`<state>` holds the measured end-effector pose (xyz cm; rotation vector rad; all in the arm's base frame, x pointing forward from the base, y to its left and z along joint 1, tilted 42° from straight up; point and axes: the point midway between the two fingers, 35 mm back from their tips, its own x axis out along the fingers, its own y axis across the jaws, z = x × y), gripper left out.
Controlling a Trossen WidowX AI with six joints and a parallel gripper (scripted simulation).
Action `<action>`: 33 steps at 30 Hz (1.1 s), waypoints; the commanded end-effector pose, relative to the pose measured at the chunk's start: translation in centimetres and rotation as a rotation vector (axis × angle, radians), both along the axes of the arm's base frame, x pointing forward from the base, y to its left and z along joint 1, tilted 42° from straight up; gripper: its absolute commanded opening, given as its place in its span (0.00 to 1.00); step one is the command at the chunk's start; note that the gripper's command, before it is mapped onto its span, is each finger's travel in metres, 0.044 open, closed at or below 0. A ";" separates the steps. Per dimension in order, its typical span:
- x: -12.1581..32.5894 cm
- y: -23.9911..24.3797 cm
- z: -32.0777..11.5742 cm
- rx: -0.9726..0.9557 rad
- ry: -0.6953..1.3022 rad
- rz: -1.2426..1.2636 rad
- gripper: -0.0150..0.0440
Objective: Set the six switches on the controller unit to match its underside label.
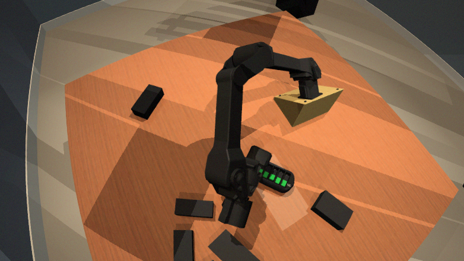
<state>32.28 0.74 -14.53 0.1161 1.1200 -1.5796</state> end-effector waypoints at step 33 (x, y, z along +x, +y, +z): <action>1.4 3.8 3.6 0.001 0.005 0.005 0.25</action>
